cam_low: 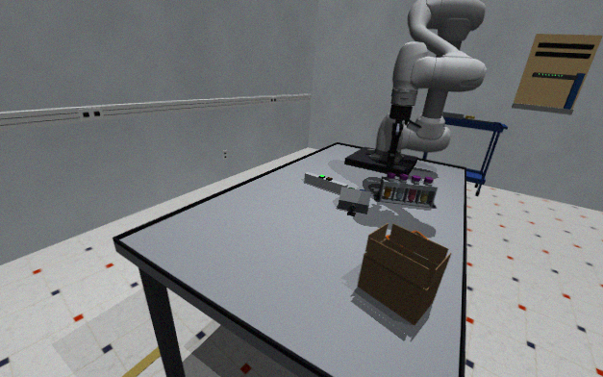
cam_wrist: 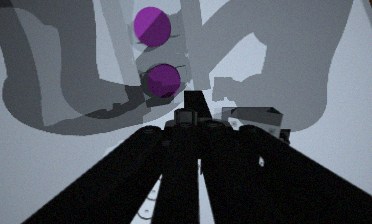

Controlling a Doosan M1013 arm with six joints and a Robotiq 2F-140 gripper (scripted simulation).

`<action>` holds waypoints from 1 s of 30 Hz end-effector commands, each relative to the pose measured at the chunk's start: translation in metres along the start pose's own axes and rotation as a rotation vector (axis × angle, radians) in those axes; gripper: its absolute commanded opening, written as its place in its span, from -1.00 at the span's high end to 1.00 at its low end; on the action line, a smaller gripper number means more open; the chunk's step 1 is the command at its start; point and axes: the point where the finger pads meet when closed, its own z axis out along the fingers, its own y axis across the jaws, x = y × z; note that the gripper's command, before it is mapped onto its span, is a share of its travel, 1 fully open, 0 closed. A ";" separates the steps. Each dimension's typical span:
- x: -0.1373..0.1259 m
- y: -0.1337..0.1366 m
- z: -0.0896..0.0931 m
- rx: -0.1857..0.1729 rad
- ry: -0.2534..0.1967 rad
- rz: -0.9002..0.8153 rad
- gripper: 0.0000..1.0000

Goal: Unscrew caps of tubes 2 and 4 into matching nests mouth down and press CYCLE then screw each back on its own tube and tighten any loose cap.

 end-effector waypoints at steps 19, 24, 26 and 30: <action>-0.109 0.065 0.040 -0.001 0.001 -0.001 0.80; -0.132 0.079 0.054 -0.001 0.001 -0.001 0.80; -0.132 0.079 0.054 -0.001 0.001 -0.001 0.80; -0.132 0.079 0.054 -0.001 0.001 -0.001 0.80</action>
